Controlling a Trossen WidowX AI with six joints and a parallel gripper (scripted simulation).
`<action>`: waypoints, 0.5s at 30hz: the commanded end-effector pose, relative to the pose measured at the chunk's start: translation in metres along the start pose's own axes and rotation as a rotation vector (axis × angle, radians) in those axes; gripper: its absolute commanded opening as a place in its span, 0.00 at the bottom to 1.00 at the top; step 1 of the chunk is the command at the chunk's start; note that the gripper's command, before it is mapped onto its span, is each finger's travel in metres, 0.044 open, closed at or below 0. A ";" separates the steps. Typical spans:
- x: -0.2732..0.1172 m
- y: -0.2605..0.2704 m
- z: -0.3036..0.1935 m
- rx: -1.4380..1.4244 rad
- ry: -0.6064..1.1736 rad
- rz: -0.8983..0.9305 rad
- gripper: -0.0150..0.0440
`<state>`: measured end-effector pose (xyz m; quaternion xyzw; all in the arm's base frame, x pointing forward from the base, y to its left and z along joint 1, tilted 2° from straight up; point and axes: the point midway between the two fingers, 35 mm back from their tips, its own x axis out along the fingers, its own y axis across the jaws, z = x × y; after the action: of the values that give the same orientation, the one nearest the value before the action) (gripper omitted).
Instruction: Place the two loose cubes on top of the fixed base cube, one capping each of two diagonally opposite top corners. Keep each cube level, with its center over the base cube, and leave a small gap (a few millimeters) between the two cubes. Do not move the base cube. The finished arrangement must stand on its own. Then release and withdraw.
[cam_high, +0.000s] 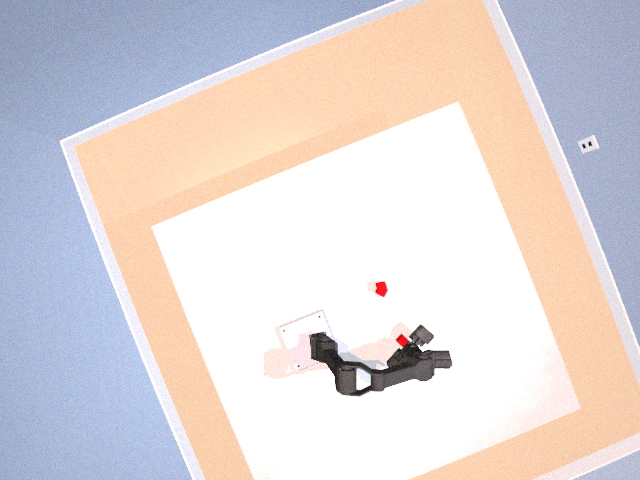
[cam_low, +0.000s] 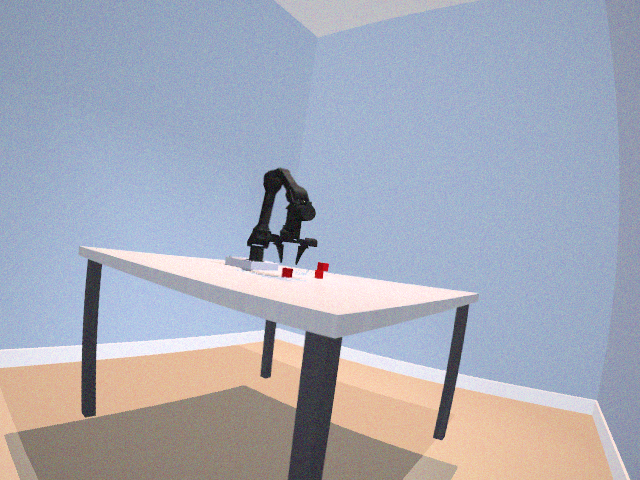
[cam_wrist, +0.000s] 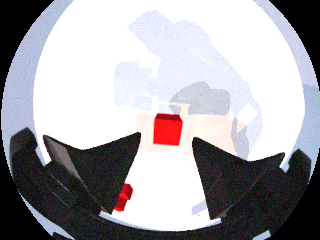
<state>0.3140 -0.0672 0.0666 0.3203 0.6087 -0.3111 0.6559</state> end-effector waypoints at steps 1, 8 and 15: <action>0.008 -0.001 -0.001 0.003 0.007 -0.002 0.70; 0.020 -0.001 -0.001 0.003 0.007 -0.002 0.70; 0.031 -0.001 -0.002 0.003 0.007 -0.002 0.70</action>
<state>0.3158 -0.0676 0.0436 0.3205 0.6082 -0.3110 0.6563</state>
